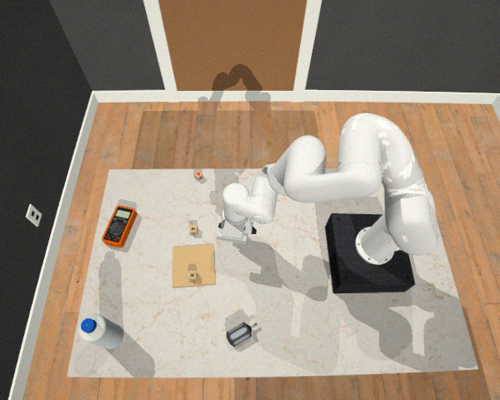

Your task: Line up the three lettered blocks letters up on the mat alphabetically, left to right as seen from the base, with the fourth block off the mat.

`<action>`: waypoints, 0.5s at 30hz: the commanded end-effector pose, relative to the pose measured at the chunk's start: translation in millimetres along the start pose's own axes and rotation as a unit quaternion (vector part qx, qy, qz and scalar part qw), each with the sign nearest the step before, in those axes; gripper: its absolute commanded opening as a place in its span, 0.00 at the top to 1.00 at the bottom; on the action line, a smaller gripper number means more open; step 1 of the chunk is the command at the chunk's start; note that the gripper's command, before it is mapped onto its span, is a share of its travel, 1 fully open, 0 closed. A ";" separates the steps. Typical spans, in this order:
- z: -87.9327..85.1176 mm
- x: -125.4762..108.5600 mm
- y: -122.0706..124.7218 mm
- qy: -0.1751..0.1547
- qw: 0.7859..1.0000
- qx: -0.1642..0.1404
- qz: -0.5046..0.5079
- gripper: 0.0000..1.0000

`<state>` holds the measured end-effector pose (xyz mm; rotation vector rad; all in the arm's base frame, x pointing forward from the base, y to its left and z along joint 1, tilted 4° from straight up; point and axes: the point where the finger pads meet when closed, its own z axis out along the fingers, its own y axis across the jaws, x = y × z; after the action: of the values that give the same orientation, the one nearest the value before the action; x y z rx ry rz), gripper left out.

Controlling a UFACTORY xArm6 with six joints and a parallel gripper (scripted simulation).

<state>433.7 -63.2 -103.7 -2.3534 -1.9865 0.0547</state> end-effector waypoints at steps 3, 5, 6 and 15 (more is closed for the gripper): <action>-20.9 0.1 2.3 0.000 1.000 -0.003 0.000 0.77; -34.1 0.1 2.2 0.000 1.000 -0.003 0.000 0.77; -41.5 0.1 2.2 0.000 1.000 -0.003 0.000 0.77; -90.3 0.0 2.1 0.000 1.000 -0.003 0.000 0.77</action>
<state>439.1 -64.9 -48.0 -2.3548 -1.9877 0.0525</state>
